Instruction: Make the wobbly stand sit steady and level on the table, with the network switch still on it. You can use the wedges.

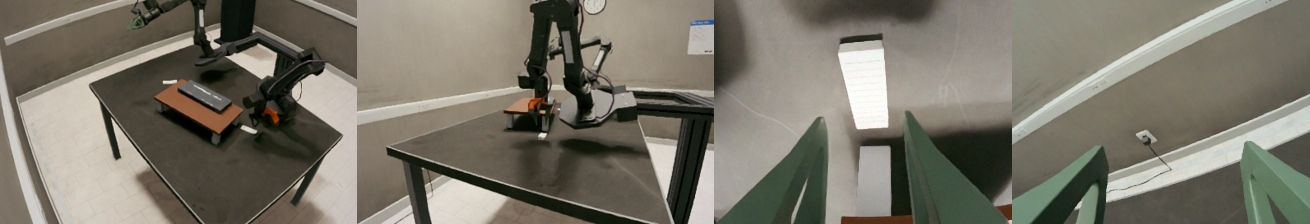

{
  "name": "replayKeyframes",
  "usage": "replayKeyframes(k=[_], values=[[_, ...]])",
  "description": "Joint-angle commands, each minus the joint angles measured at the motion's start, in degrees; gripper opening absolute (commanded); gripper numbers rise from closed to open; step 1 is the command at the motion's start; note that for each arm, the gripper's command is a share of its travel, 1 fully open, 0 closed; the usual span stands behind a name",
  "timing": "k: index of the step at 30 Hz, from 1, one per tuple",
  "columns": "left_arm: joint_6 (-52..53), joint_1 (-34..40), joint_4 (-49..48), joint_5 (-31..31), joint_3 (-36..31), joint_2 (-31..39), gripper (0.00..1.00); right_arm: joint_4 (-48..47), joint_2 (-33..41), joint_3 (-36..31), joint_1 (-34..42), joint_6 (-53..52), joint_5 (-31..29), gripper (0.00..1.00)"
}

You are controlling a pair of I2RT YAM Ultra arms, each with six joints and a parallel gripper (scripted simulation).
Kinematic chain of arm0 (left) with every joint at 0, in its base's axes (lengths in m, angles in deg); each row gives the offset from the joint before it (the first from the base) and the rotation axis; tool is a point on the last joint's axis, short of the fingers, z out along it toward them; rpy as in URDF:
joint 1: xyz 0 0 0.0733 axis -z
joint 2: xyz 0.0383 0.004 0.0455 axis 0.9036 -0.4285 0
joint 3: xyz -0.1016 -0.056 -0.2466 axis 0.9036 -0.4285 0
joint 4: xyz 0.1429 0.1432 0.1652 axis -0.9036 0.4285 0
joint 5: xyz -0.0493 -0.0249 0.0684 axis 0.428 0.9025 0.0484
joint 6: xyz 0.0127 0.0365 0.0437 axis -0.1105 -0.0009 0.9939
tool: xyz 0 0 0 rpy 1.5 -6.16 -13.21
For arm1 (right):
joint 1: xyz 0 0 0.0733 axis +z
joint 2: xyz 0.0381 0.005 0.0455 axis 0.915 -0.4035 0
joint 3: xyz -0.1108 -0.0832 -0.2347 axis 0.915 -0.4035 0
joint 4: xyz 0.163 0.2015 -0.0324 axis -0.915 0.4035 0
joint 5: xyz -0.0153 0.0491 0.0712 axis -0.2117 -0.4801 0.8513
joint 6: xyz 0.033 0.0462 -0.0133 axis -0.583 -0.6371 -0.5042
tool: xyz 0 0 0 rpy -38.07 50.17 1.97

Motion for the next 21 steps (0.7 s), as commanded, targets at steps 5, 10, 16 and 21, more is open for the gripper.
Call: replayKeyframes(k=[5,10,16,21], values=[[8.01,-0.58,-2.31,1.84,3.51,2.80,0.42,-0.79,0.12,2.22,0.46,0.83,0.96,0.00],[17.27,-1.12,-4.69,3.84,6.40,3.59,0.42,-0.79,0.12,2.22,0.46,0.83,0.96,0.00],[36.98,-2.95,-7.91,7.29,12.14,8.27,0.42,3.05,-2.51,2.42,1.25,-0.63,-0.72,0.00],[50.82,-5.33,-11.05,11.24,17.27,10.85,0.42,10.75,-8.53,6.59,3.59,-1.78,-4.44,0.00]])
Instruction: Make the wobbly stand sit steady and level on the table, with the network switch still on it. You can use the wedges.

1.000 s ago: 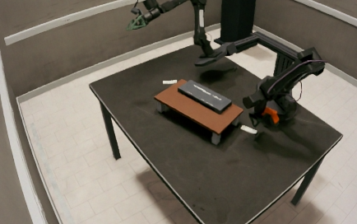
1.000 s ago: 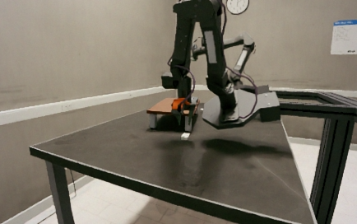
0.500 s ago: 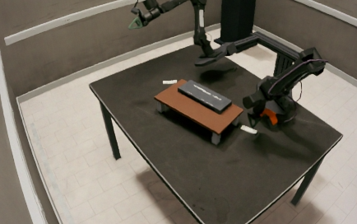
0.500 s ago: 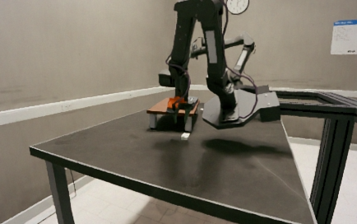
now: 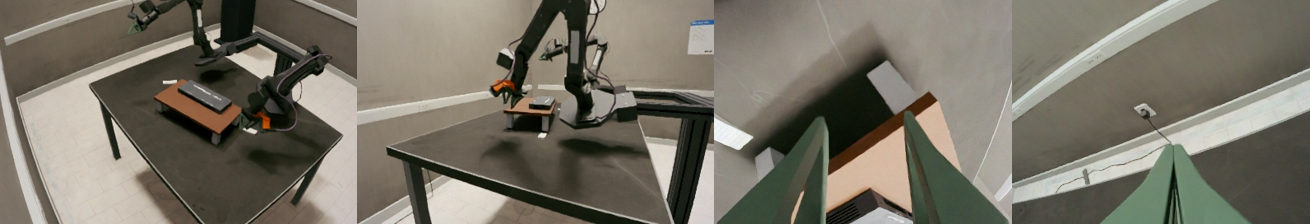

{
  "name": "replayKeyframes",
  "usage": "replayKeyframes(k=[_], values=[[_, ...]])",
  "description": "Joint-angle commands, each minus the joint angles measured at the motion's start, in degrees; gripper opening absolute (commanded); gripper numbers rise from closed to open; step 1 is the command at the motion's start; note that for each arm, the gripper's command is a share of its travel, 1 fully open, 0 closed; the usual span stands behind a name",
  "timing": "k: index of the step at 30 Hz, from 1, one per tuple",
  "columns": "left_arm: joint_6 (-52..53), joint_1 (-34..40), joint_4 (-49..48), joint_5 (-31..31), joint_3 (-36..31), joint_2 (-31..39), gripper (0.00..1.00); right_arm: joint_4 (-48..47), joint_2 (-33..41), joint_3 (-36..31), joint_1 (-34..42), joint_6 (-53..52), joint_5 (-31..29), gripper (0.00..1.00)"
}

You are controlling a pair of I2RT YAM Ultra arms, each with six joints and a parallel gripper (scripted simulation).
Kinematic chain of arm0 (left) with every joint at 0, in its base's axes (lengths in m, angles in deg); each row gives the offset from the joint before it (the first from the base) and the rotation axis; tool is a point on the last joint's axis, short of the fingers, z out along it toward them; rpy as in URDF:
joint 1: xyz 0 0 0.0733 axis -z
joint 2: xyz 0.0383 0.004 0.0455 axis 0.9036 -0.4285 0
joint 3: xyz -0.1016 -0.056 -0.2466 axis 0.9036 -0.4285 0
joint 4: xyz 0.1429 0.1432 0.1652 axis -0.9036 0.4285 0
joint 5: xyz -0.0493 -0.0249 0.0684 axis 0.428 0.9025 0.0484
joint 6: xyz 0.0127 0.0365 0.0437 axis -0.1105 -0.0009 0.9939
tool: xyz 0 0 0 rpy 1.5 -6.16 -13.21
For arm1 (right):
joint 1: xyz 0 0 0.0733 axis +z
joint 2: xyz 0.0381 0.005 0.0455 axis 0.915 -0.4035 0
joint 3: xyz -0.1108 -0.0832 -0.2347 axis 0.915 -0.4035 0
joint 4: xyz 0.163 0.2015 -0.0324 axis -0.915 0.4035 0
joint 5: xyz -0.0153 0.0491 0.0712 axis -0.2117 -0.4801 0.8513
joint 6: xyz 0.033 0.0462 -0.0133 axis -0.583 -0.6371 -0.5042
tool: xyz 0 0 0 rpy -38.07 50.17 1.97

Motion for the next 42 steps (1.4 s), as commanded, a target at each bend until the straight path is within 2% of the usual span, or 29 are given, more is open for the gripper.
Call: replayKeyframes(k=[1,3,5,6,13,14,15,20,22,23,28,30,31,32,33,34,37,39,41,42], values=[[14.78,-1.23,-3.75,3.79,4.37,3.11,0.42,8.18,-4.78,4.27,2.54,-1.36,-3.16,0.00],[19.87,-1.96,-4.69,5.08,6.48,4.17,0.42,12.43,-8.76,7.08,4.13,-2.05,-5.33,0.00],[19.87,-1.96,-4.69,5.08,6.48,4.17,0.42,12.43,-8.76,7.08,4.13,-2.05,-5.33,0.00],[24.49,-3.39,-6.74,8.14,6.68,3.20,0.42,15.22,-11.74,10.08,4.83,-2.82,-6.51,0.00],[40.90,-5.14,-8.49,11.13,14.02,8.96,0.42,28.32,-26.31,20.77,10.27,-4.67,-12.68,0.00],[43.18,-5.50,-8.85,11.75,15.23,9.20,0.42,25.53,-23.64,23.04,8.99,-5.21,-11.77,0.00],[45.54,-5.78,-9.23,12.30,16.27,9.58,0.42,26.70,-27.44,22.54,10.14,-5.02,-10.99,0.00],[57.79,-7.78,-12.91,16.32,19.22,10.77,0.42,34.96,-35.36,27.23,13.06,-5.90,-14.77,0.00],[57.79,-7.78,-12.91,16.32,19.22,10.77,0.42,34.96,-35.36,27.23,13.06,-5.90,-14.77,0.00],[61.30,-9.03,-15.12,18.90,19.72,11.10,0.42,37.75,-38.07,29.47,13.83,-6.54,-15.84,0.00],[71.79,-9.42,-14.78,19.44,25.32,15.42,0.42,47.38,-48.02,37.10,17.73,-7.99,-21.33,0.00],[76.84,-10.81,-17.24,22.32,24.41,13.99,0.42,51.24,-52.56,40.01,19.42,-8.36,-23.27,0.00],[76.45,-11.70,-17.22,23.35,24.81,12.62,0.42,48.73,-48.36,42.75,17.08,-9.32,-22.33,0.00],[74.57,-12.43,-15.98,24.48,23.84,11.18,0.42,49.45,-53.43,42.13,19.07,-9.07,-20.80,0.00],[72.43,-12.68,-16.18,24.50,23.80,10.92,0.42,50.23,-54.27,42.86,19.30,-9.20,-21.22,0.00],[71.89,-12.02,-18.09,24.49,25.67,15.71,0.42,52.11,-56.45,43.14,20.24,-9.13,-21.77,0.00],[71.96,-11.04,-18.23,24.91,26.03,15.30,0.42,56.94,-60.77,45.96,21.98,-9.58,-24.47,0.00],[71.96,-11.04,-18.23,24.91,26.03,15.30,0.42,56.94,-60.77,45.96,21.98,-9.58,-24.47,0.00],[71.90,-10.98,-17.98,24.80,26.24,12.07,0.42,61.43,-65.06,48.97,23.50,-10.36,-26.58,0.00],[71.81,-10.59,-16.47,24.46,25.86,13.12,0.42,62.96,-65.98,50.62,23.76,-10.78,-27.76,0.00]])
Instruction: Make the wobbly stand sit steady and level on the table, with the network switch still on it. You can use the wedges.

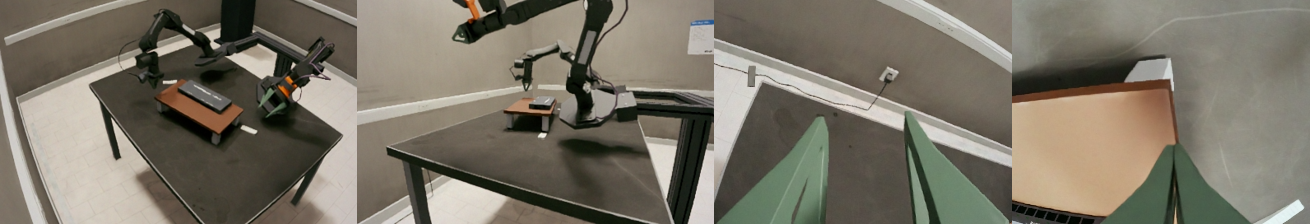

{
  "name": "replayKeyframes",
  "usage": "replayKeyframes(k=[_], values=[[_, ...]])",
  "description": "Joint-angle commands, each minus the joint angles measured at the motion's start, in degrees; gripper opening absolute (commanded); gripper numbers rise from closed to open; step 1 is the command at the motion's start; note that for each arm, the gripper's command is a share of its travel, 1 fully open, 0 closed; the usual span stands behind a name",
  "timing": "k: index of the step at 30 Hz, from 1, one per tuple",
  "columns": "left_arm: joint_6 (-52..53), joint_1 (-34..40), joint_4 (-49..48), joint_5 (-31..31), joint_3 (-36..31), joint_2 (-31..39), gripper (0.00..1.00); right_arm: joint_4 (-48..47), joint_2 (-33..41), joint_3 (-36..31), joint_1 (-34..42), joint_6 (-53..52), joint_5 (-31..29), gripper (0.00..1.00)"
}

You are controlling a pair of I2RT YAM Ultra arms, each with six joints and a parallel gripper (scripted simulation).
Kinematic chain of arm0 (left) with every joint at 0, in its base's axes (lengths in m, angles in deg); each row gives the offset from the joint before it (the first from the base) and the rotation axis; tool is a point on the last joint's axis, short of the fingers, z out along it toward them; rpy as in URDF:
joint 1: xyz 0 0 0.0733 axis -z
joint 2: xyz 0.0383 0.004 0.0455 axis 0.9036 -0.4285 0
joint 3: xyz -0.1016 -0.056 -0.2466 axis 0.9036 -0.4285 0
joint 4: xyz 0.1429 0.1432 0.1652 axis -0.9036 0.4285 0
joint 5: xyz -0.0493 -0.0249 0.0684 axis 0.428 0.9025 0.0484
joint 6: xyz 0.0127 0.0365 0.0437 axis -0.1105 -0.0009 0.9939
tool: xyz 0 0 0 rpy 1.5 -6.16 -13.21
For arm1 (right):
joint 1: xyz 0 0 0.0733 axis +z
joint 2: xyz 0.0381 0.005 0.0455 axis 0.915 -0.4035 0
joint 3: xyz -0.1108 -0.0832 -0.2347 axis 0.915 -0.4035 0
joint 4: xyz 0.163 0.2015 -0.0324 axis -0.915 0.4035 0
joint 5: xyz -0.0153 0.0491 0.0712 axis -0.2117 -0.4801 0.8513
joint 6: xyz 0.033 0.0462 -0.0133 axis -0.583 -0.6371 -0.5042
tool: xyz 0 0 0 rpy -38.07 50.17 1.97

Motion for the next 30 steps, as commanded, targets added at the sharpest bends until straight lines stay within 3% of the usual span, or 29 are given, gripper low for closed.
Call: replayKeyframes(k=[1,3,6,10,27,30], values=[[0.80,1.08,0.64,1.34,1.86,0.72,0.42,7.64,-2.53,5.60,2.27,-1.87,-4.36,0.00],[0.71,1.33,0.93,0.97,2.29,1.79,0.42,7.92,-2.78,8.26,1.80,-2.47,-4.13,0.00],[0.58,1.55,1.17,-0.73,2.28,2.30,0.42,10.76,-8.80,9.15,4.28,-2.37,-4.24,0.00],[0.61,1.63,1.19,-0.03,2.27,2.32,0.42,11.91,-8.73,12.27,4.02,-2.98,-4.96,0.00],[0.61,1.71,1.12,0.08,2.26,2.34,0.42,8.62,-9.05,11.92,4.60,-1.34,-4.40,0.00],[0.61,1.71,1.12,0.08,2.26,2.34,0.42,8.35,-9.55,8.56,4.43,-1.17,-4.41,0.00]])
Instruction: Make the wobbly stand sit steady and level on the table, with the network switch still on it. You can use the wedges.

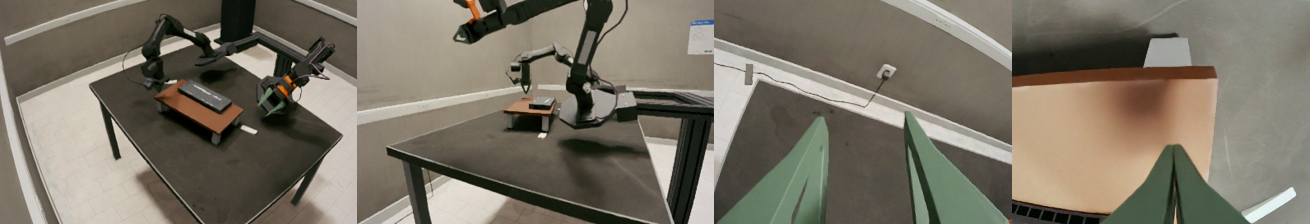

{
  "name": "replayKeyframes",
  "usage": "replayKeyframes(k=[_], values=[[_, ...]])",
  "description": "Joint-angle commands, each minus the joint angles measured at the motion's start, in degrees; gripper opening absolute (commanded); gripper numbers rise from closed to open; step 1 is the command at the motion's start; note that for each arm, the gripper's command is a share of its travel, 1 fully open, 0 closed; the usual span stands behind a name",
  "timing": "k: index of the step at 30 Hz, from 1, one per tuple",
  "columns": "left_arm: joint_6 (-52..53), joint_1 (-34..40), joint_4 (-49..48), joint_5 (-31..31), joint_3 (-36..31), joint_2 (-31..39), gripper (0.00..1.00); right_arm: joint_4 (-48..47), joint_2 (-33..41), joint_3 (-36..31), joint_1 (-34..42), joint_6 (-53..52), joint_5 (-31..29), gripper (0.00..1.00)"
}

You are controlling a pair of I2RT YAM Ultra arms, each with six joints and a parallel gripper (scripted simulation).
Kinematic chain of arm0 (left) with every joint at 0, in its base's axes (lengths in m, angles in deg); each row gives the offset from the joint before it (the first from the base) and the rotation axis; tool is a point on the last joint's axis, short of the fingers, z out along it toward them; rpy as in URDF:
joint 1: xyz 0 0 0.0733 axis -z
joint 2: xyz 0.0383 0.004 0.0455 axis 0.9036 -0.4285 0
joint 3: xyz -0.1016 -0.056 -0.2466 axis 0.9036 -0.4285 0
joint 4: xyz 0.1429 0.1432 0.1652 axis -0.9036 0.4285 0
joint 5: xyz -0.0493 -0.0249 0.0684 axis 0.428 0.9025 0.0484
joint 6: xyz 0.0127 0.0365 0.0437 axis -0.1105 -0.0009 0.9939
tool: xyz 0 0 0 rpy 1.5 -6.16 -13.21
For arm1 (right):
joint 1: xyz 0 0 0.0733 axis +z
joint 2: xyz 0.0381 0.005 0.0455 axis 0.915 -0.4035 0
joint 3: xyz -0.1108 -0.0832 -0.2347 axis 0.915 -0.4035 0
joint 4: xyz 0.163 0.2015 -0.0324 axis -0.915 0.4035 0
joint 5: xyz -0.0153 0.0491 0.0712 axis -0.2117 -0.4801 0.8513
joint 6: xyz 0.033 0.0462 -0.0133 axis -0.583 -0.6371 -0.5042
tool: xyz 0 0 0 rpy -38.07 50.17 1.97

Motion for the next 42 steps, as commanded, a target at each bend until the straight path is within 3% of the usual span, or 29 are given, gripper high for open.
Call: replayKeyframes(k=[1,3,4,40,41,42], values=[[0.61,0.90,0.35,0.36,2.23,2.32,0.42,-1.38,0.20,-1.21,1.13,0.77,-0.50,0.00],[0.61,0.90,0.35,0.36,2.23,2.32,0.42,-1.97,0.89,0.57,1.02,0.92,-0.52,0.00],[0.61,0.90,0.35,0.36,2.23,2.32,0.42,-2.08,1.17,-1.72,-0.26,0.99,-0.52,0.00],[0.61,0.90,0.35,0.36,2.23,2.32,0.42,-8.42,-1.92,-6.79,-2.68,2.96,-0.07,0.00],[0.61,0.90,0.35,0.36,2.23,2.32,0.00,-8.84,-0.44,-5.19,-1.61,2.97,-0.31,0.00],[0.61,0.90,0.35,0.36,2.23,2.32,0.00,-8.87,-0.20,-4.95,-1.45,2.98,-0.11,0.00]])
